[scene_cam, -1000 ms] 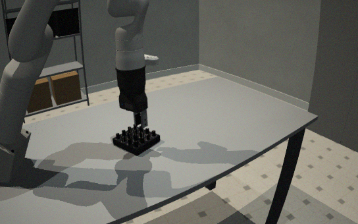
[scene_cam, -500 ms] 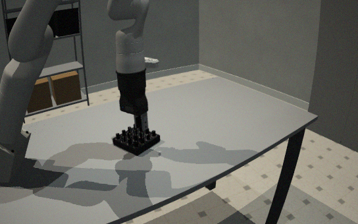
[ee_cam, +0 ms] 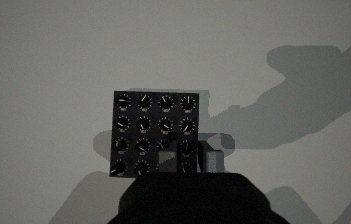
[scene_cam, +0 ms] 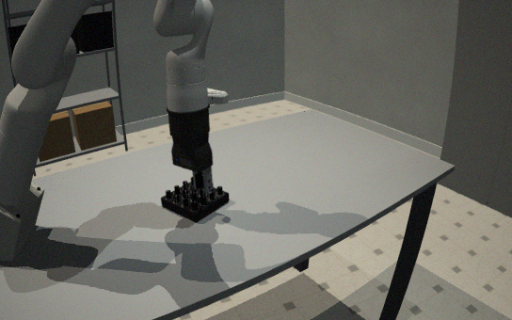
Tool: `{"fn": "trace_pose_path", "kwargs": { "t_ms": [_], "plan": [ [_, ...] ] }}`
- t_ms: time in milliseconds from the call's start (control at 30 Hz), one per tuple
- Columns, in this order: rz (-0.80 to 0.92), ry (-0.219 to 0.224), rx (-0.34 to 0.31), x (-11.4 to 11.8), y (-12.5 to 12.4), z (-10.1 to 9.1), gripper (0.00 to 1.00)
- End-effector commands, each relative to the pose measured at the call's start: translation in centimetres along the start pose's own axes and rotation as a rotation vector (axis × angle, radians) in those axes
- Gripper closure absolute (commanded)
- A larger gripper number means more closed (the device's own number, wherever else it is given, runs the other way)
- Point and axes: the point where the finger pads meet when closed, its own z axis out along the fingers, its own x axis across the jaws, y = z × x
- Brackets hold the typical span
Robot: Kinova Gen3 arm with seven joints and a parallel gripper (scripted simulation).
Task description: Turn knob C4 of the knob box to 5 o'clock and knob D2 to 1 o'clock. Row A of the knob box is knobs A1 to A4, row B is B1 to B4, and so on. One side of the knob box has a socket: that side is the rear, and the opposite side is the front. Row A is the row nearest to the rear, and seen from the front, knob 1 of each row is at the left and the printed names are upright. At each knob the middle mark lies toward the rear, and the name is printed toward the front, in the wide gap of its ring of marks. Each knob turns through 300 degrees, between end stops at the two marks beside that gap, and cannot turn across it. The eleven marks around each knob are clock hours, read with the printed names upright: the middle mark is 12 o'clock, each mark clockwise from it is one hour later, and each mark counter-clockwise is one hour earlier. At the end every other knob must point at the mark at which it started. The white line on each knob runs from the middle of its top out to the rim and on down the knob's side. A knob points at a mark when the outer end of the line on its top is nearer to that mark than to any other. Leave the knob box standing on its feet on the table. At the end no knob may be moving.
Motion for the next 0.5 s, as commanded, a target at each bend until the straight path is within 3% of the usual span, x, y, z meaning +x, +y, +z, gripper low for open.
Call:
{"fn": "trace_pose_path", "kwargs": {
  "t_ms": [0, 467],
  "plan": [
    [-0.001, -0.005, -0.003, -0.23, 0.12, 0.31, 0.54],
    [-0.001, -0.005, -0.003, -0.22, 0.14, 1.3, 0.54]
  ]
}}
